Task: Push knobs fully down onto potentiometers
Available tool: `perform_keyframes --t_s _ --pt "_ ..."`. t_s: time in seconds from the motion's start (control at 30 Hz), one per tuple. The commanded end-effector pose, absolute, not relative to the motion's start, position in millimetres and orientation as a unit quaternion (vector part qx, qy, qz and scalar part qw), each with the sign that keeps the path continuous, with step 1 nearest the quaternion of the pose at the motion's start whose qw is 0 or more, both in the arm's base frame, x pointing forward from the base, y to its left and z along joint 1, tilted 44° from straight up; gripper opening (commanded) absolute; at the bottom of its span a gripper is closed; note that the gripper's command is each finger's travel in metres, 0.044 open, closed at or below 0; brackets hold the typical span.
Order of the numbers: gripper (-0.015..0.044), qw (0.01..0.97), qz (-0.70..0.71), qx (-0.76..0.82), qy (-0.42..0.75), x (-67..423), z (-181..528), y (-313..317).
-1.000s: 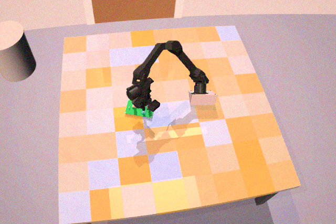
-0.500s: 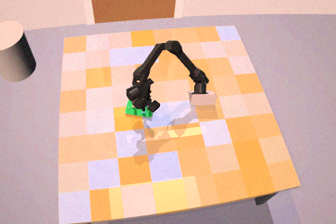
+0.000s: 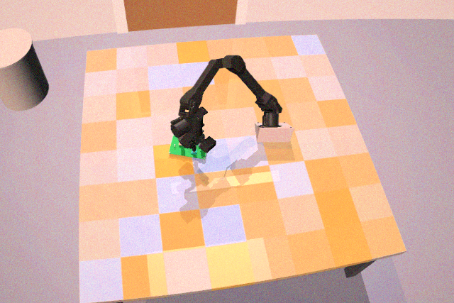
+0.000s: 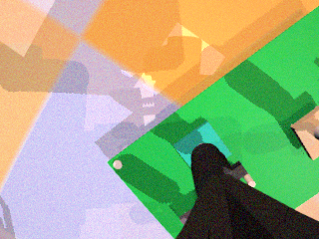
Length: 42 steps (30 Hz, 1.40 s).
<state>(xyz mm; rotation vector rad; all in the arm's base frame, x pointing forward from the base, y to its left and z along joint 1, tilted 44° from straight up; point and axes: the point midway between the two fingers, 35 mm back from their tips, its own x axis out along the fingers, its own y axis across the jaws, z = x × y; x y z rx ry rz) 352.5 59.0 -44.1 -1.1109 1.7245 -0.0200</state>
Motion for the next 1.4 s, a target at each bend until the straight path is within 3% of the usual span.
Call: perform_keyframes --t_s 0.0,1.37 --pt "0.0 0.509 -0.021 -0.457 0.729 353.5 -60.3 40.1" --pt "0.0 0.509 -0.021 -0.457 0.729 353.3 -63.2 37.3"
